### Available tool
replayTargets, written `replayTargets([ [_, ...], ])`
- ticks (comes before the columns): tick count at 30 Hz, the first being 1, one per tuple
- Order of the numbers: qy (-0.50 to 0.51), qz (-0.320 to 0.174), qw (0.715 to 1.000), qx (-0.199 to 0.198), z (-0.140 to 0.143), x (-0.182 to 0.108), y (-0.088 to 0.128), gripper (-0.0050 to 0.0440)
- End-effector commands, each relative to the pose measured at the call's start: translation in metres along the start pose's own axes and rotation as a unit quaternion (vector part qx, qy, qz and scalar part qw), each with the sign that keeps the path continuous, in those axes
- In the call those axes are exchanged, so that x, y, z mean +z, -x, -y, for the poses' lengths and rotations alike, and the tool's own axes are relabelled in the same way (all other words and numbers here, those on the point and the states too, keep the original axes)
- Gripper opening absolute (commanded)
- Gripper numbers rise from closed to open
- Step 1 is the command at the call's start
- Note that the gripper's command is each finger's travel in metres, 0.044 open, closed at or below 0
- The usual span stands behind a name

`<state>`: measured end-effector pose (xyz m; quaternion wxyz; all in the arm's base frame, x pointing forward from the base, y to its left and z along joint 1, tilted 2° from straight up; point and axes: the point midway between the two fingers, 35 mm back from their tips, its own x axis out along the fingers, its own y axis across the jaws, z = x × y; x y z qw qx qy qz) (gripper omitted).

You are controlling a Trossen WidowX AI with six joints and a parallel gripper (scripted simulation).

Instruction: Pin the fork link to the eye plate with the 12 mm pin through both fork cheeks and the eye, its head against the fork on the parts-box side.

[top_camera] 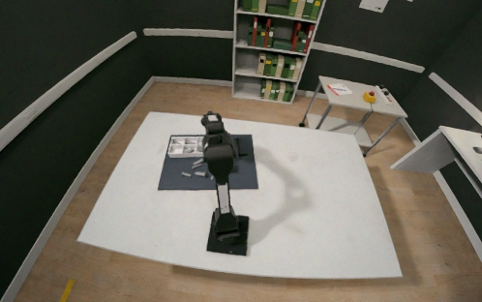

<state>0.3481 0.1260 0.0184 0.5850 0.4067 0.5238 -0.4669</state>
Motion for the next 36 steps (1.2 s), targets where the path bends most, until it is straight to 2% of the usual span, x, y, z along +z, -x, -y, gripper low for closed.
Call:
replayTargets([
  [1,0.000,0.001,1.000,0.002,-0.0004,-0.0008,0.0009,-0.0050],
  [36,0.000,0.000,1.000,0.010,-0.0012,0.0074,0.0057,-0.0050],
])
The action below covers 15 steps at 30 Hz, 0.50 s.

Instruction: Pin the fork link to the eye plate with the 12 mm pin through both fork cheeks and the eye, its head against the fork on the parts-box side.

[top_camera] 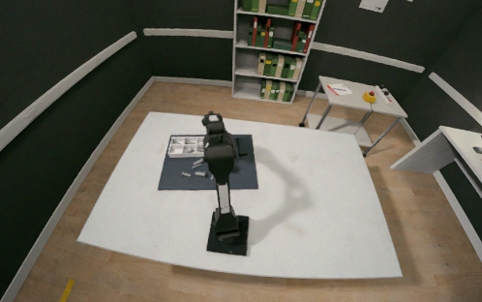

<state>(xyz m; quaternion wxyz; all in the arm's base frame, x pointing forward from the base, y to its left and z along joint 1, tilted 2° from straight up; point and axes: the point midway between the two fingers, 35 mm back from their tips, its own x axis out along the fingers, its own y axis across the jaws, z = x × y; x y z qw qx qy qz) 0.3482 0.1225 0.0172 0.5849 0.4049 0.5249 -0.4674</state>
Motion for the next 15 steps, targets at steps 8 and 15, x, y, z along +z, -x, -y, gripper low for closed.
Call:
replayTargets([
  [8,-0.002,-0.001,1.000,0.016,-0.0025,0.0079,0.0104,-0.0050],
  [15,-0.003,0.000,1.000,0.014,-0.0021,0.0099,0.0089,-0.0050],
])
